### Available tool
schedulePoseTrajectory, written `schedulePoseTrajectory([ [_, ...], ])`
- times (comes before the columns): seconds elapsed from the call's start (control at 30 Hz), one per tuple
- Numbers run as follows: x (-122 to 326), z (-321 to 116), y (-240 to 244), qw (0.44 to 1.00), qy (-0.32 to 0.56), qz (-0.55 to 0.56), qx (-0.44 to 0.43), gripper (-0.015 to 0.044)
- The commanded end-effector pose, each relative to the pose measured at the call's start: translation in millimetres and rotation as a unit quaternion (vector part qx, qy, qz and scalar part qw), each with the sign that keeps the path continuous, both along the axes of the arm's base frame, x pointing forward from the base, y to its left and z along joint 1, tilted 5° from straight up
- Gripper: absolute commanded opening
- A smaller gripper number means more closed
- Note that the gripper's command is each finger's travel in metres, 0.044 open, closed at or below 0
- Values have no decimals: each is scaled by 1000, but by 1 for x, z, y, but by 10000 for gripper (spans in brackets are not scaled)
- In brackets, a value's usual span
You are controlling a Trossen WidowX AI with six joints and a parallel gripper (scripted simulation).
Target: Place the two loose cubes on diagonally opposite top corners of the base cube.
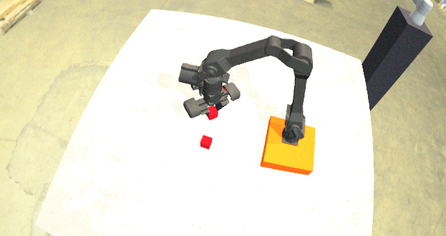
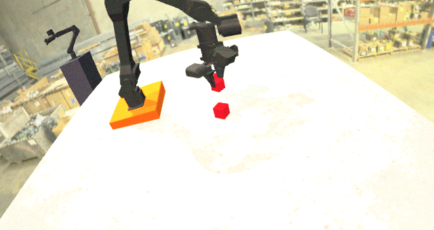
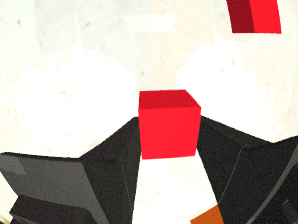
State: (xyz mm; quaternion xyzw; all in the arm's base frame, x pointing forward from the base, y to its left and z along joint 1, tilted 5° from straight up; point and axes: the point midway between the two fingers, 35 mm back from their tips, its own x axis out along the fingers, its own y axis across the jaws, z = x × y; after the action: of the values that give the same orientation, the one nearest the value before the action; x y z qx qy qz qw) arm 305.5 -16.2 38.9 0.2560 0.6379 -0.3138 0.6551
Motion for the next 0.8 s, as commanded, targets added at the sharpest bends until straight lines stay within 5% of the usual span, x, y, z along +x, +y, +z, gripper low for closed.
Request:
schedulePoseTrajectory([
  [0.0,3,15,2,1000,-8,-1,1,105],
  [0.77,-3,83,7,1000,-8,-1,1,105],
])
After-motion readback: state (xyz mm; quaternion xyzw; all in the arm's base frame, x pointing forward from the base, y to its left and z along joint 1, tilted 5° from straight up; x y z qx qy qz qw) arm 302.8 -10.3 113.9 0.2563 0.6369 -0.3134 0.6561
